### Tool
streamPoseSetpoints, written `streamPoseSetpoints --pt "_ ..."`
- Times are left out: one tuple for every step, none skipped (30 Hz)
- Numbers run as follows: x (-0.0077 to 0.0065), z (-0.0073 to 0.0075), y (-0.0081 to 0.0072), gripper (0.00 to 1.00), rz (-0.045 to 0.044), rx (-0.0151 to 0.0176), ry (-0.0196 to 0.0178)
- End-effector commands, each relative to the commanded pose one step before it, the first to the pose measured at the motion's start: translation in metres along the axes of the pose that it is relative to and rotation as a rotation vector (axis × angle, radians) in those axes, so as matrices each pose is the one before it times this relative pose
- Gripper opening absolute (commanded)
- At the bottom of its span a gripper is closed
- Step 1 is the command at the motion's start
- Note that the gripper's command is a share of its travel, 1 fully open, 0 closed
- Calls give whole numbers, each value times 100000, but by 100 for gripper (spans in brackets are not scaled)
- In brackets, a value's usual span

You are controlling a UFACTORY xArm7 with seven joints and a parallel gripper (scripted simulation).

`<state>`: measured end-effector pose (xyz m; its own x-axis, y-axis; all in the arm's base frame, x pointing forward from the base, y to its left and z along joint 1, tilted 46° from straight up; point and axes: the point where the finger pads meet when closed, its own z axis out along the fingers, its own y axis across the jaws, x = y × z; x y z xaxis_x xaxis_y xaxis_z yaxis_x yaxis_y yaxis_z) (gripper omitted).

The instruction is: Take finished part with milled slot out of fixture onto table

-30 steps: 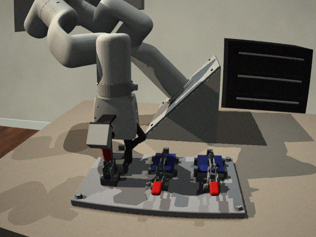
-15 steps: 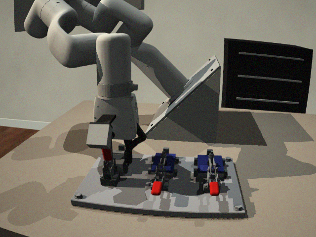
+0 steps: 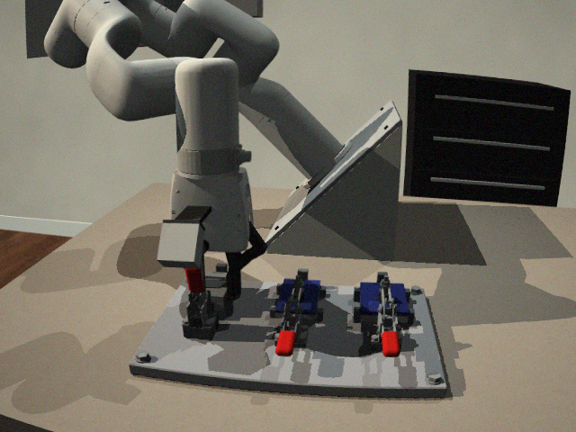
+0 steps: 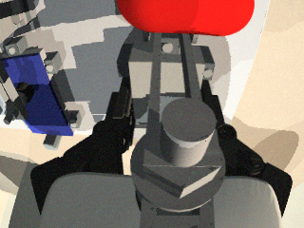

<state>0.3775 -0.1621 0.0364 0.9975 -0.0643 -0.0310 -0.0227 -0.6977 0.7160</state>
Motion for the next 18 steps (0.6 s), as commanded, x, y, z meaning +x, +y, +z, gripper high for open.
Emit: streamPoseSetpoints --pt "144 -490 -47 0 -46 64 463" --pt "0 -86 0 0 0 0 0" --pt "0 -91 0 0 0 0 0" --pt "0 0 0 0 0 0 0" --pt "0 0 0 0 0 0 0" --pt "0 -95 0 0 0 0 0" --pt "0 -99 0 0 1 0 0" --pt "0 -102 0 0 0 0 0" --pt "0 -105 0 0 0 0 0" --pt "-1 -107 0 0 -1 0 0" --pt "1 -109 0 0 1 -1 0" --pt "0 -111 0 0 0 0 0" --pt "0 -112 0 0 0 0 0" --pt "-1 -112 0 0 -1 1 0" --pt "1 -112 0 0 1 -1 0" --pt "0 -112 0 0 0 0 0" --pt "0 -111 0 0 0 0 0" --pt "-1 -109 0 0 -1 1 0"
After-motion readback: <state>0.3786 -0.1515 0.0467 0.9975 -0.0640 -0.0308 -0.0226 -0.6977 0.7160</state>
